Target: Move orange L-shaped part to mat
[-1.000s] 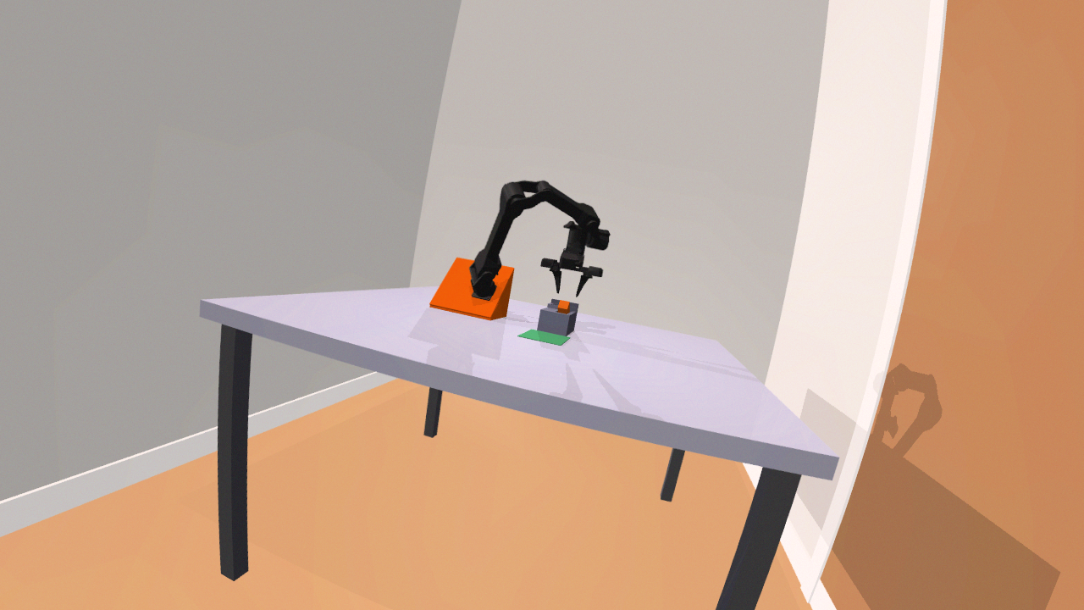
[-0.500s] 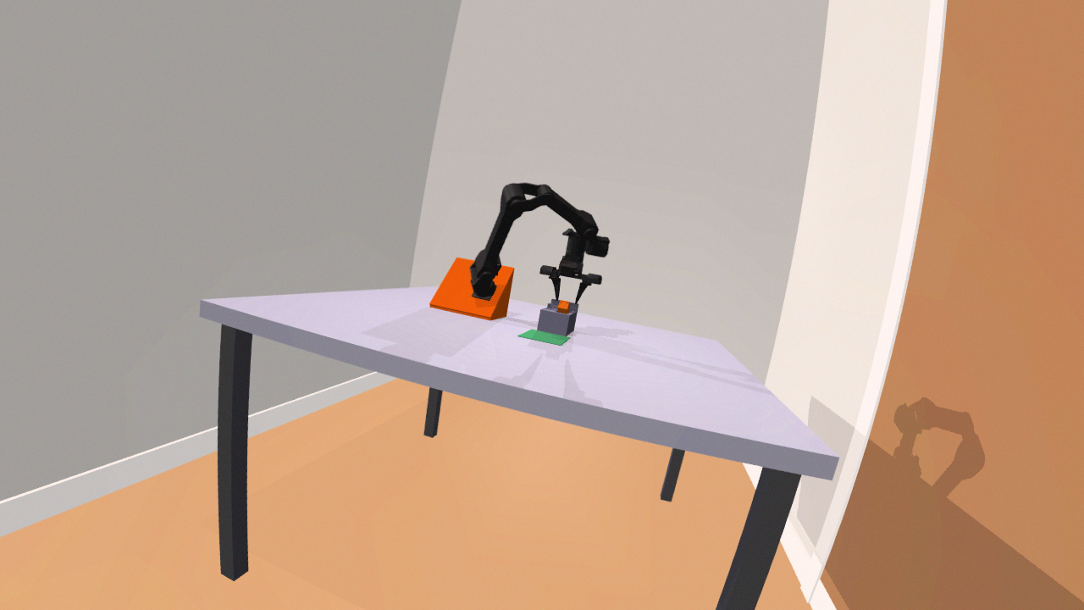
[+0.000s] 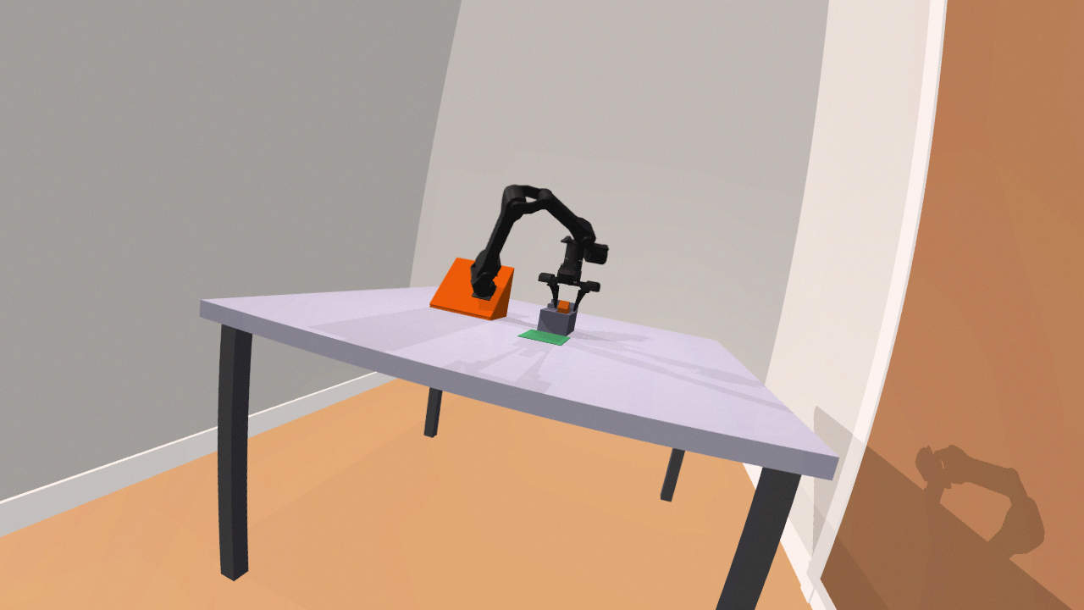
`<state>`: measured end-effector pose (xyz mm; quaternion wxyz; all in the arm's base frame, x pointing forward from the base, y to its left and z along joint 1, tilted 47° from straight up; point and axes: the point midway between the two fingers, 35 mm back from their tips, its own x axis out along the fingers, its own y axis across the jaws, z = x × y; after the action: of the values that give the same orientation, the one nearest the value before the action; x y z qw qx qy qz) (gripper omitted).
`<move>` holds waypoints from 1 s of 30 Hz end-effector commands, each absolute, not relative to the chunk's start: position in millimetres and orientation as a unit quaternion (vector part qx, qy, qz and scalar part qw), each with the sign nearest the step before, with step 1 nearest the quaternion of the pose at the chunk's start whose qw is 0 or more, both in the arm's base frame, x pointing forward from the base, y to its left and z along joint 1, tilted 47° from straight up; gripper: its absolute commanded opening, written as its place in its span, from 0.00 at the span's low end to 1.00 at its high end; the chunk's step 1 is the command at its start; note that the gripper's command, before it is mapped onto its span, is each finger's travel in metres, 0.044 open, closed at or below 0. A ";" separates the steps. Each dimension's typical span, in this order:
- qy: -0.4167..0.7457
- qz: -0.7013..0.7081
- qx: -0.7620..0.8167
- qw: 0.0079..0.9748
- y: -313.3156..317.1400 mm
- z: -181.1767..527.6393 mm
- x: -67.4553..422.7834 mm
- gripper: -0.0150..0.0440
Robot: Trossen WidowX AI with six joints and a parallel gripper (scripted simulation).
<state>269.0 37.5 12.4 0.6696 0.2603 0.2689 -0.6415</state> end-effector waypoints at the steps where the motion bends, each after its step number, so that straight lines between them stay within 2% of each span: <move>1: 0.269 -0.642 0.257 0.670 33.6 9.8 268.3 0.73; 6: 0.269 -0.642 0.260 0.670 37.0 11.9 268.9 0.51; 16: 0.269 -0.642 0.260 0.670 37.0 11.9 268.9 0.39; 19: 0.269 -0.642 0.260 0.670 37.0 11.9 268.9 0.26; 30: 0.269 -0.642 0.259 0.670 41.7 16.6 268.6 0.25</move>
<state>268.7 39.0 13.9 0.6712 0.2574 0.2695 -0.6409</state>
